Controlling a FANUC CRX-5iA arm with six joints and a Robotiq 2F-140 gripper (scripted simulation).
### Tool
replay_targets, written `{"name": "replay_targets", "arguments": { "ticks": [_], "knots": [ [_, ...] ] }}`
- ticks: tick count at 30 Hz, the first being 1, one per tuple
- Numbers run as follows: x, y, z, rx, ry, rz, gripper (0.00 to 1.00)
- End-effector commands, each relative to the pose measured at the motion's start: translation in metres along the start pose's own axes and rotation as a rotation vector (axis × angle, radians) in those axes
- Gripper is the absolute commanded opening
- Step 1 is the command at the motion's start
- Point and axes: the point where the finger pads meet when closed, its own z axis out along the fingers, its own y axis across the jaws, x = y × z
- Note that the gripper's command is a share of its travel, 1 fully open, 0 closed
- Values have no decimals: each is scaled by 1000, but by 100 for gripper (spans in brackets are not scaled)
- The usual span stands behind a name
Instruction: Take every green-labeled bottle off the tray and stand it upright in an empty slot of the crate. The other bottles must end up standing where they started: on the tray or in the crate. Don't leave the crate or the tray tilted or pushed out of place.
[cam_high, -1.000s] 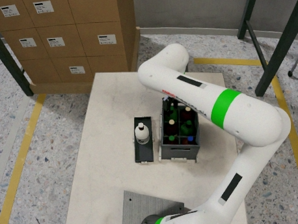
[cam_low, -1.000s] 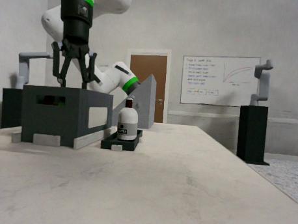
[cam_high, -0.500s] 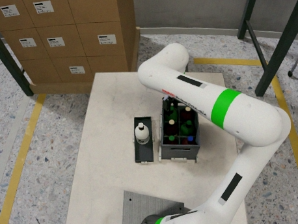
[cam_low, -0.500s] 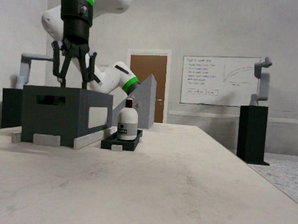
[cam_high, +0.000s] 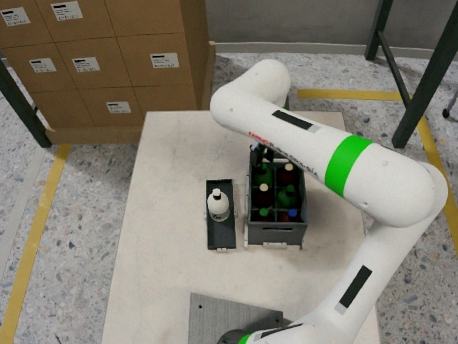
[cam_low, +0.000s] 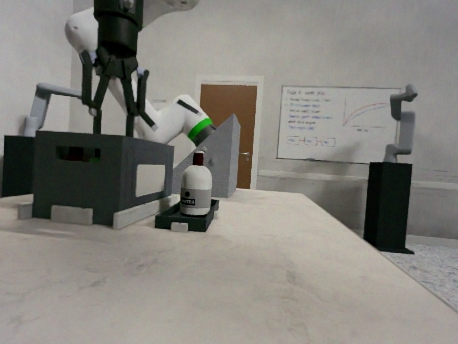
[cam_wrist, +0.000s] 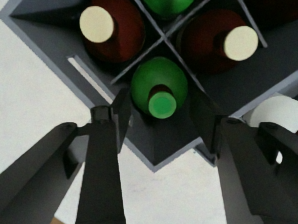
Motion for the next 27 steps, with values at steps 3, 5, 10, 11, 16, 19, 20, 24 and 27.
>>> {"name": "replay_targets", "arguments": {
  "ticks": [3,5,10,11,16,19,20,24,27],
  "knots": [
    [0,0,-12,1,-1,0,44],
    [0,0,-18,1,-1,0,44],
    [0,0,-32,1,-1,0,44],
    [0,0,-35,1,-1,0,44],
    [0,0,-45,1,-1,0,44],
    [0,0,-50,1,-1,0,44],
    [0,0,-52,1,-1,0,44],
    [0,0,-59,1,-1,0,44],
    [0,0,-63,1,-1,0,44]
  ]
}}
